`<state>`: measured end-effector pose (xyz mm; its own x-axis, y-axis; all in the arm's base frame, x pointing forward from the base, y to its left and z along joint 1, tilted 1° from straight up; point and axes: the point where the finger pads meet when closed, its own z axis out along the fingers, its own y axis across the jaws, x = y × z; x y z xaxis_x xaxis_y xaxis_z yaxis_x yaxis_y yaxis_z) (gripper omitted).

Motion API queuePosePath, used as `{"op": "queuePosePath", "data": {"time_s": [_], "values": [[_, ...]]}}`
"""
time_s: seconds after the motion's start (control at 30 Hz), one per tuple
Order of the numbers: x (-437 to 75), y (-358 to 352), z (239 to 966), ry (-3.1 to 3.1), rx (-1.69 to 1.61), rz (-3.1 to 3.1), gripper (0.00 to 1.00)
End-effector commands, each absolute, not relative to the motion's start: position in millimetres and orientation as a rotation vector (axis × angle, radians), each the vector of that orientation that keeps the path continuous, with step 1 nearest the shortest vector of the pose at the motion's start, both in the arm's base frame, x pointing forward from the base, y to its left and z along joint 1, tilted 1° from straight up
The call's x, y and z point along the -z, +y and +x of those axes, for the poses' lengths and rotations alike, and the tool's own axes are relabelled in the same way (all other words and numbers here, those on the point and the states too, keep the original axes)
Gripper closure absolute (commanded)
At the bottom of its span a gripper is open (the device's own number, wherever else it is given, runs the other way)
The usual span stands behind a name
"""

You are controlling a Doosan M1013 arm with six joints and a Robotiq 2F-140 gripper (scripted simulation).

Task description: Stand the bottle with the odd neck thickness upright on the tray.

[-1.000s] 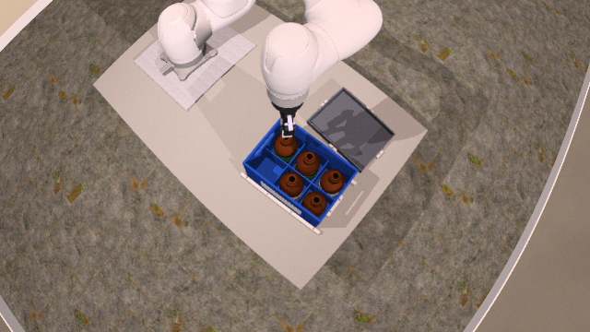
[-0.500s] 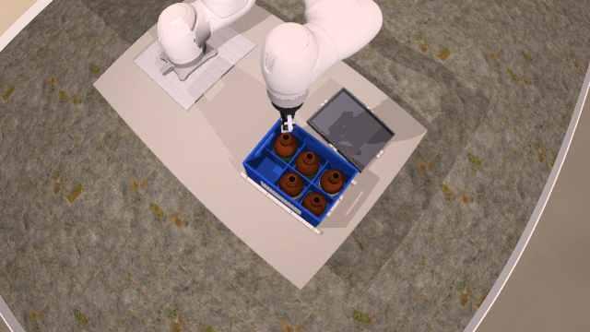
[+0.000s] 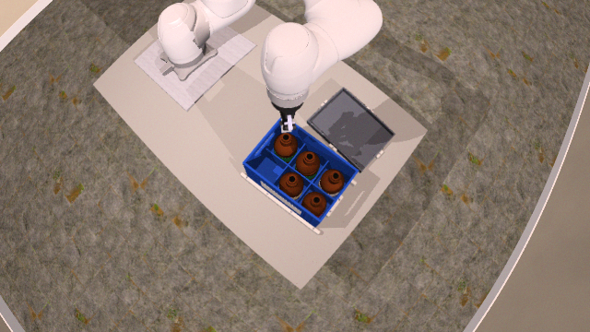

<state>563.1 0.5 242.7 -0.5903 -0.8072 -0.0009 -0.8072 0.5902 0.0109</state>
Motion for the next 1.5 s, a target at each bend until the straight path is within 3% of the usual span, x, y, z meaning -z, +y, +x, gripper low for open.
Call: {"op": "queuePosePath", "data": {"time_s": [0.0, 0.57, 0.73, 0.77, 1.47], "values": [[-243, 0, 565, -2.798, 0.016, 1.420, 1.00], [-241, -62, 749, -2.798, 0.016, 1.420, 1.00], [-241, -64, 753, -2.798, 0.016, 1.420, 1.00], [-241, -64, 753, -2.798, 0.016, 1.420, 0.62], [-241, -64, 753, -2.798, 0.016, 1.420, 0.62]]}}
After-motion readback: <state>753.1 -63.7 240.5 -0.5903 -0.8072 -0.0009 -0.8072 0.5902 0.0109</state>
